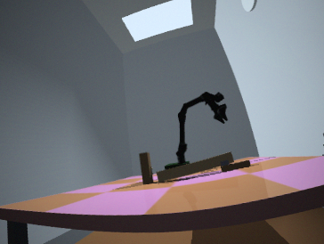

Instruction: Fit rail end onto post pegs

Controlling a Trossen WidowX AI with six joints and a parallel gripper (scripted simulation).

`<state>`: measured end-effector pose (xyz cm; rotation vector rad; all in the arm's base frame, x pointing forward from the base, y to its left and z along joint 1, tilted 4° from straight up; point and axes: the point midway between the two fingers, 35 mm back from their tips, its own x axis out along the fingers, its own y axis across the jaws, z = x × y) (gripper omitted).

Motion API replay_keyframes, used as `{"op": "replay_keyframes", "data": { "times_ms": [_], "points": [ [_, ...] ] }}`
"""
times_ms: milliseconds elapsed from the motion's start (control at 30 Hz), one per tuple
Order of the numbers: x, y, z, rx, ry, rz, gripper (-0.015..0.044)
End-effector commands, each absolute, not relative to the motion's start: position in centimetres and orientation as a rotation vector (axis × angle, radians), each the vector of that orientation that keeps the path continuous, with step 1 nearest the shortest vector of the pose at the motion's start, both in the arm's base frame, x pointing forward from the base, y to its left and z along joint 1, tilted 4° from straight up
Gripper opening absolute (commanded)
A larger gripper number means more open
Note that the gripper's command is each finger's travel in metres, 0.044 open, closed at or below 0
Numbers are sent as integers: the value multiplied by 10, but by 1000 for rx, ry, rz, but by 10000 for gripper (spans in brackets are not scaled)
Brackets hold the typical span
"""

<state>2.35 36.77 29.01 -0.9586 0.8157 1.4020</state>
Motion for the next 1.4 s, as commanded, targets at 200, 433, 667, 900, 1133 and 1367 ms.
{"op": "replay_keyframes", "data": {
  "times_ms": [200,433,667,900,1133,1367],
  "points": [
    [93,358,266,-995,828,1316,440],
    [205,305,220,-1092,869,1204,440],
    [286,214,171,-1192,938,1147,440],
    [323,101,122,-1250,1027,1136,440],
    [312,-9,76,-1263,1107,1166,440],
    [305,-27,67,-1259,1121,1177,440]
  ]
}}
